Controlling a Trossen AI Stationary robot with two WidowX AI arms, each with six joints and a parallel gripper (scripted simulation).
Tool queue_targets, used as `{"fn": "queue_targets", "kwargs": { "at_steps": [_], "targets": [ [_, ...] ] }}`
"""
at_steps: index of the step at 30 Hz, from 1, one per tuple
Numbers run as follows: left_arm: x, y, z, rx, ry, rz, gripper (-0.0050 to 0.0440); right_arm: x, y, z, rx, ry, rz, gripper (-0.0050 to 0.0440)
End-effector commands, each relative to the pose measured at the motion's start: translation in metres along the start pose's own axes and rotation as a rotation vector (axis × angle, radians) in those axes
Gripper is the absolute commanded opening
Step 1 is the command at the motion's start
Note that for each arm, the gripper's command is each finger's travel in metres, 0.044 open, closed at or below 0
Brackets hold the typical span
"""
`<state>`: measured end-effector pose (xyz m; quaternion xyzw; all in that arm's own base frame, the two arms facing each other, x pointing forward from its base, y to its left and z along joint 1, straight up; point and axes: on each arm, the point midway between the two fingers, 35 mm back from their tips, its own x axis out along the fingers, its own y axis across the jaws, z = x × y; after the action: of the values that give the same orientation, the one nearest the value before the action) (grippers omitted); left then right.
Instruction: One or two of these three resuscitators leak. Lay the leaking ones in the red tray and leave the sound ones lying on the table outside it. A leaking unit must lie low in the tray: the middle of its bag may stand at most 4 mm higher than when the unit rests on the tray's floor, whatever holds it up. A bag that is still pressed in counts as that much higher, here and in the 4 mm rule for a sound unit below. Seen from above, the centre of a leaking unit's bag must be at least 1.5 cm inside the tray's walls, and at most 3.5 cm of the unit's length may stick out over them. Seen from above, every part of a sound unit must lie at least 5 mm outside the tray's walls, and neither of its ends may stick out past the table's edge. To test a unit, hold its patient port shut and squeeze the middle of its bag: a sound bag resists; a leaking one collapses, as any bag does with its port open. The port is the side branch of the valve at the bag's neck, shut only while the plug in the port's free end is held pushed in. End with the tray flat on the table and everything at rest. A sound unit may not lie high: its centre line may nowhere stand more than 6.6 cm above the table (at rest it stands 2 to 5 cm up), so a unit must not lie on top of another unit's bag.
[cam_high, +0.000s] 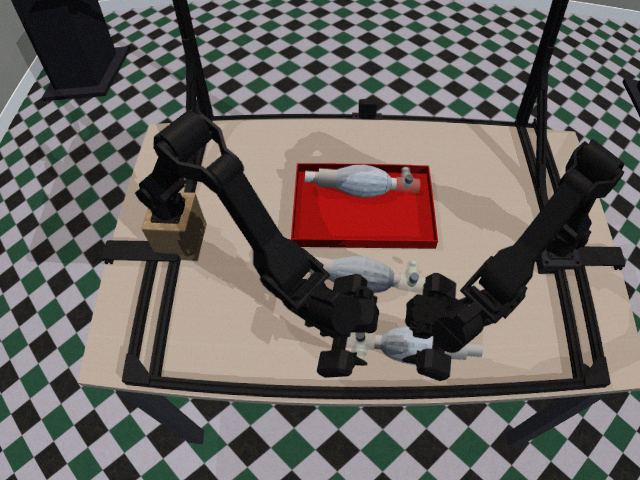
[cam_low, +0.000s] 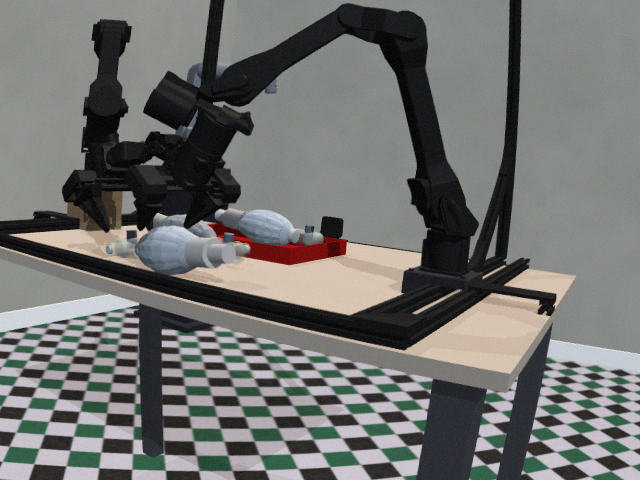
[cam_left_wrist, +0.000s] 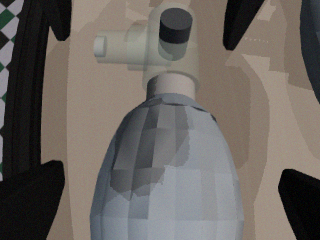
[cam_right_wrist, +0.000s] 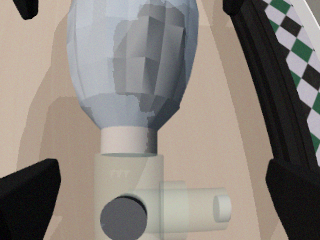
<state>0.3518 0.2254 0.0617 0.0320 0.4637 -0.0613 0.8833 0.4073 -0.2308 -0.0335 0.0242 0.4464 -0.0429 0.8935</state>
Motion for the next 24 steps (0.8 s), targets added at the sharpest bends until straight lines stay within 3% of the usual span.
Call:
{"fn": "queue_targets", "kwargs": {
  "at_steps": [1,7,8,24],
  "targets": [
    [0.001,0.0,-0.001,0.001,-0.003,0.005,0.044,0.003,0.0,-0.002,-0.003,-0.002,0.002,0.0409],
    [0.001,0.0,-0.001,0.001,-0.003,0.005,0.044,0.003,0.0,-0.002,-0.003,-0.002,0.002,0.0409],
    [0.035,0.001,-0.024,0.003,-0.004,0.004,0.044,0.043,0.0,-0.032,-0.005,-0.002,0.002,0.0409],
    [0.035,0.001,-0.024,0.003,-0.004,0.004,0.044,0.043,0.0,-0.032,-0.005,-0.002,0.002,0.0409]
  ]
}}
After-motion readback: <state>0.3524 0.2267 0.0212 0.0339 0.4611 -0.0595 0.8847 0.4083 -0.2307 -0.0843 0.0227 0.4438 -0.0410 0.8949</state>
